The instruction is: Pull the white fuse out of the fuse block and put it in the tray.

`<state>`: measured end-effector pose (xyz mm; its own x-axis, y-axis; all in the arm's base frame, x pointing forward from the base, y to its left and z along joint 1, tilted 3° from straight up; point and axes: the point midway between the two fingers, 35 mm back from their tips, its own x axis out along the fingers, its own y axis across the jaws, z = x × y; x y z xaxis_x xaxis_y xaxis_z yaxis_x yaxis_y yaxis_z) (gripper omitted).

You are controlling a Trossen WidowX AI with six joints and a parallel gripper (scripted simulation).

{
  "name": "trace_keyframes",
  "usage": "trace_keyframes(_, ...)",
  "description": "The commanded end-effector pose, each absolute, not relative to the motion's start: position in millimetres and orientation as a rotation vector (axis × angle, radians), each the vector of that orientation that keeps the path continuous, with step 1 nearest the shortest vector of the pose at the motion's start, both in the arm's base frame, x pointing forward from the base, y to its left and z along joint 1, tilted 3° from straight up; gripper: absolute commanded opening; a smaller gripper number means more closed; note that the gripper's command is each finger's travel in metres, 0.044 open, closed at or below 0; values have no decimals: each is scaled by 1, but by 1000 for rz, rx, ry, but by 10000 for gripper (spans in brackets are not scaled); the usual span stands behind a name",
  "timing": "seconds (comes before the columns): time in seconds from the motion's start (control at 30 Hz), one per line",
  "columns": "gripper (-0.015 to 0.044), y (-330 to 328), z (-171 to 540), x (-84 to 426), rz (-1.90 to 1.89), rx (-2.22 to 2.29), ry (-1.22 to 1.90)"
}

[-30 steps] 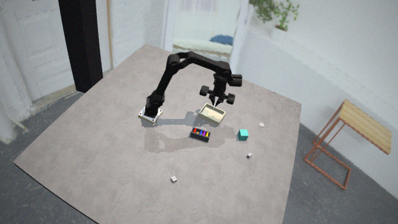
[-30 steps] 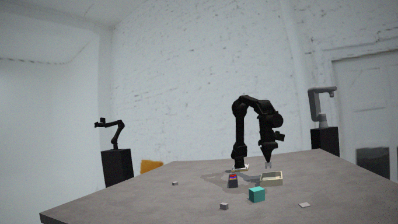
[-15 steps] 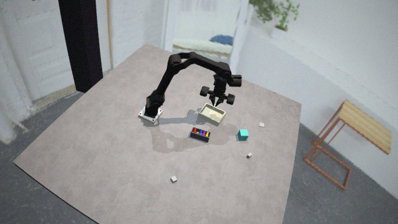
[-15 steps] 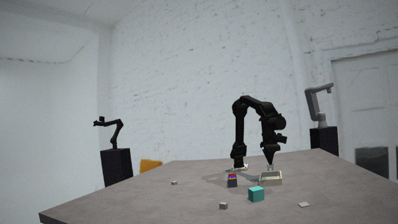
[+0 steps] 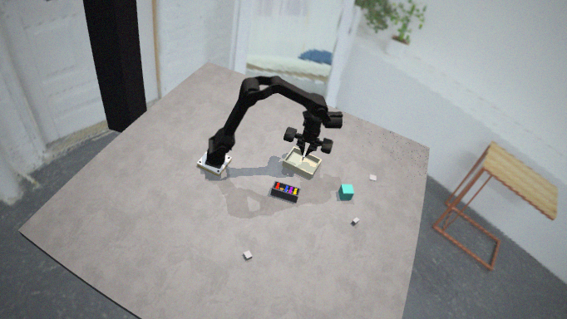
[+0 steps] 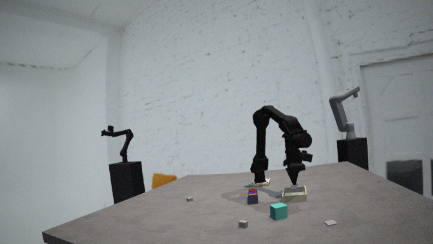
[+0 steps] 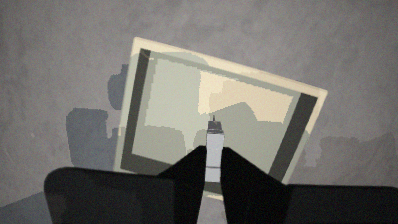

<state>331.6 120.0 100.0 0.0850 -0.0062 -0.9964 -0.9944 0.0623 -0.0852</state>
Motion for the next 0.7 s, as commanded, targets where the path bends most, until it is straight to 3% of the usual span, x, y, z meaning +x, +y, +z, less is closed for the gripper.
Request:
trace_keyframes(0.0, 26, 120, 100, 332, 1099, -1205, 1178)
trace_keyframes(0.37, 315, 120, 100, 332, 1099, -1205, 1178)
trace_keyframes(0.67, 330, 120, 137, 329, 1095, -1205, 1180)
